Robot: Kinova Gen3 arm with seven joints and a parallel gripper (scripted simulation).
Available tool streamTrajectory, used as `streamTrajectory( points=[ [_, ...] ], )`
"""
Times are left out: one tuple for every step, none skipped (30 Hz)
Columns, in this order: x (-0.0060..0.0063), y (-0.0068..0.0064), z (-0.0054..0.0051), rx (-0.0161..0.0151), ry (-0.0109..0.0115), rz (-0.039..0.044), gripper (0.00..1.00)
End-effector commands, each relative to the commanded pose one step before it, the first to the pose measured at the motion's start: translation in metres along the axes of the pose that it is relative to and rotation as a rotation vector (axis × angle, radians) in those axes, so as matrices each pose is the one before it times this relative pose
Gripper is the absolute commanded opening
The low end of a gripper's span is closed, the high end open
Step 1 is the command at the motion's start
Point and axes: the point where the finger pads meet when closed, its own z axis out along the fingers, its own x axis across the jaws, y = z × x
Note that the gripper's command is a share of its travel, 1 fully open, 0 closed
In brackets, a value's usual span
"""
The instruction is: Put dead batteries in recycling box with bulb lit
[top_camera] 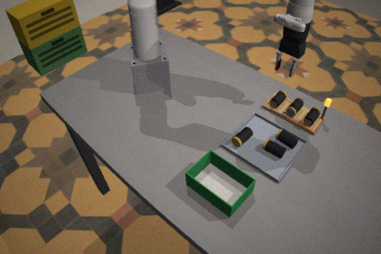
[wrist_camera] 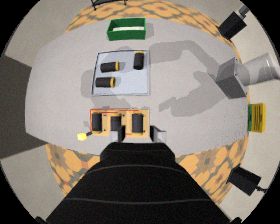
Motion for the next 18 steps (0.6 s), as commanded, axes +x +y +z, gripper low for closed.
streamTrajectory(
  points=[
    [-0.00057, 0.00035, -0.00089, -0.00125, -0.00181, -0.00006, 0.9],
    [0.0, 0.0, 0.0, 0.0, 0.0, 0.0, 0.9],
    [0.0, 0.0, 0.0, 0.0, 0.0, 0.0, 0.9],
    [0.0, 0.0, 0.0, 0.0, 0.0, 0.0, 0.9],
    [0.0, 0.0, 0.0, 0.0, 0.0, 0.0, 0.9],
    [0.0, 0.0, 0.0, 0.0, 0.0, 0.0, 0.9],
    [0.0, 0.0, 0.0, 0.0, 0.0, 0.0, 0.9],
    [0.0, 0.0, 0.0, 0.0, 0.0, 0.0, 0.9],
    [0.0, 0.0, 0.0, 0.0, 0.0, 0.0, 0.9],
    [0.0, 0.0, 0.0, 0.0, 0.0, 0.0, 0.9],
    [0.0, 0.0, 0.0, 0.0, 0.0, 0.0, 0.9],
    [0.0, 0.0, 0.00012, 0.0, 0.0, 0.0, 0.9],
    [0.0, 0.0, 0.00073, 0.0, 0.0, 0.0, 0.9],
    [0.0, 0.0, 0.00175, 0.0, 0.0, 0.0, 0.9],
    [0.0, 0.0, 0.00299, 0.0, 0.0, 0.0, 0.9],
    [0.0, 0.0, 0.00431, 0.0, 0.0, 0.0, 0.9],
    [0.0, 0.0, 0.00556, 0.0, 0.0, 0.0, 0.9],
    [0.0, 0.0, 0.00664, 0.0, 0.0, 0.0, 0.9]
  ],
)
